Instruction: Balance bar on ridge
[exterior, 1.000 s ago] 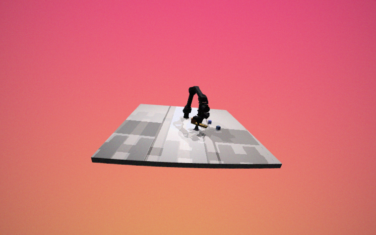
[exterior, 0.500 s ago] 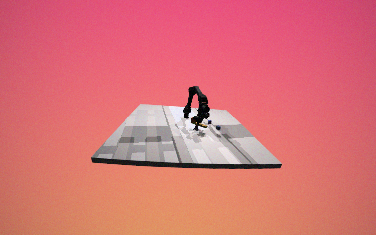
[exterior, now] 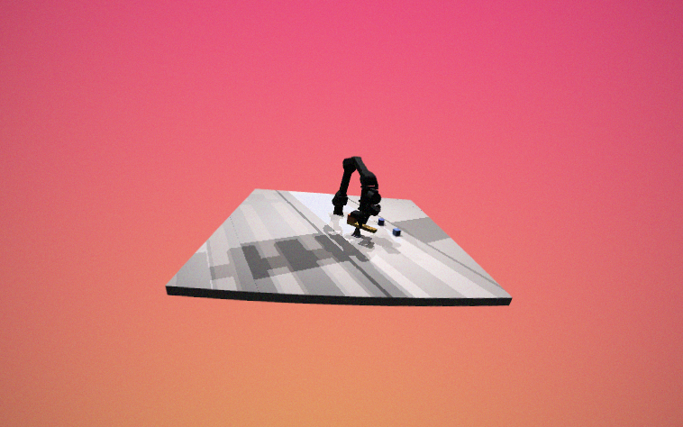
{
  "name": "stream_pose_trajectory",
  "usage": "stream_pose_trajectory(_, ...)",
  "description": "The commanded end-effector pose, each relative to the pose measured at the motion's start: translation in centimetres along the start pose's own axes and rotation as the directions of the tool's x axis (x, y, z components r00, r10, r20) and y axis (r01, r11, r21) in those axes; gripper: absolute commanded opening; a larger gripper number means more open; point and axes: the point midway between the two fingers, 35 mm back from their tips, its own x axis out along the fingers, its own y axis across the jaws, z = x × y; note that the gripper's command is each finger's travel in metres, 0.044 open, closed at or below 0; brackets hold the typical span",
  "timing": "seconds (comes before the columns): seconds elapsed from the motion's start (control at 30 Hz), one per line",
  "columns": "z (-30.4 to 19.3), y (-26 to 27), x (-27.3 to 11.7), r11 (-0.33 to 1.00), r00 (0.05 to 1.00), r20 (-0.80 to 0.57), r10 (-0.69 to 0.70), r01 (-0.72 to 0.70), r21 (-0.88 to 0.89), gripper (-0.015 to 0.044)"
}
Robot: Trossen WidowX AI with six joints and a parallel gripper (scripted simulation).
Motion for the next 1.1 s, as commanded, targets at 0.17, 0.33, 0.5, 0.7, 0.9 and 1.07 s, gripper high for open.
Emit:
stream_pose_trajectory(0.17,0.00,0.00,0.02,1.000,1.000,-0.001,0.000,0.000,0.000,0.0000)
stream_pose_trajectory(0.33,0.00,0.00,0.02,1.000,1.000,-0.001,0.000,0.000,0.000,0.0105)
stream_pose_trajectory(0.5,0.00,0.00,0.02,1.000,1.000,-0.001,0.000,0.000,0.000,0.0167)
stream_pose_trajectory(0.7,0.00,0.00,0.02,1.000,1.000,-0.001,0.000,0.000,0.000,0.0167)
stream_pose_trajectory(0.9,0.00,0.00,0.02,1.000,1.000,-0.001,0.000,0.000,0.000,0.0168)
stream_pose_trajectory(1.07,0.00,0.00,0.02,1.000,1.000,-0.001,0.000,0.000,0.000,0.0169)
